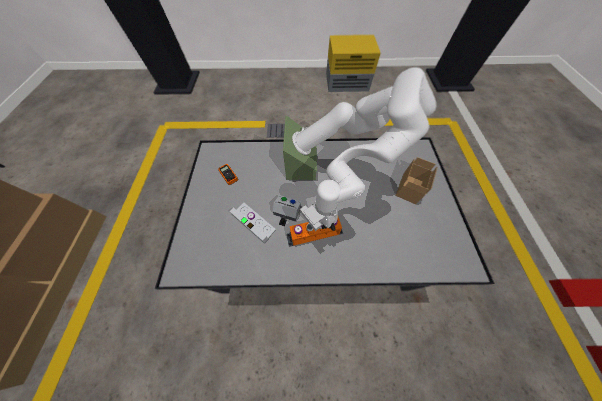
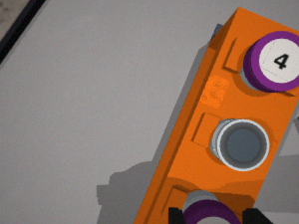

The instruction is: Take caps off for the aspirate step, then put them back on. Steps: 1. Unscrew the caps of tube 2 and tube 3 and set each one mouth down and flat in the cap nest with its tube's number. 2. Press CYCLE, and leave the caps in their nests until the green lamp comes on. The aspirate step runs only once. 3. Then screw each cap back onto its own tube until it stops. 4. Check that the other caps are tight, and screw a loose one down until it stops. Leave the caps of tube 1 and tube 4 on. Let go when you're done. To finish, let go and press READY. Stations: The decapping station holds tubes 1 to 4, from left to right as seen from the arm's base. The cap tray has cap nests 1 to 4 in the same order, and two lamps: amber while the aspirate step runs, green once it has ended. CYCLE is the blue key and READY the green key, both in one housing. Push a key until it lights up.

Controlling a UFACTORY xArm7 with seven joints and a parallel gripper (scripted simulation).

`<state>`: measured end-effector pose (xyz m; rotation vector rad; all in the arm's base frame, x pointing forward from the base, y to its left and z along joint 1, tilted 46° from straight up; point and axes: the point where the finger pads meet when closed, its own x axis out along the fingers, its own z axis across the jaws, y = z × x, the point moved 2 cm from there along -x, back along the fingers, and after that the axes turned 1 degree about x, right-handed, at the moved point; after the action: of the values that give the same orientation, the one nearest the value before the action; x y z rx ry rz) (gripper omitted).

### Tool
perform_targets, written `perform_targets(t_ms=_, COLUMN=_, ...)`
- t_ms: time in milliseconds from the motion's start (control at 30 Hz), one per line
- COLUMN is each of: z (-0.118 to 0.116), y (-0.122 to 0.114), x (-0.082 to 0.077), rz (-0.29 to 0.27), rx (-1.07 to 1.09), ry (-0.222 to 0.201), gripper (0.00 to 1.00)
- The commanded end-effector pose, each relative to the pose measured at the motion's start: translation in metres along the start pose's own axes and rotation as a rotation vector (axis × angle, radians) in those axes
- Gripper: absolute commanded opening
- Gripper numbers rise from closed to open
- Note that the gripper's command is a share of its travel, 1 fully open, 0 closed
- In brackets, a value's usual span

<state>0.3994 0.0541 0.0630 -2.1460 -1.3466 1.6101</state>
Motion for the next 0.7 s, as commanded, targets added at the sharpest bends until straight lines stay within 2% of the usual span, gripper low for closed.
perform_targets(t_ms=0, z=-0.0007, y=0.0013, x=0.0001, rz=0.004, rx=0.0, ry=0.003, gripper=0.0)
perform_targets(t_ms=667, z=-0.0008, y=0.0014, x=0.007, rz=0.004, rx=0.0, ry=0.003, gripper=0.0)
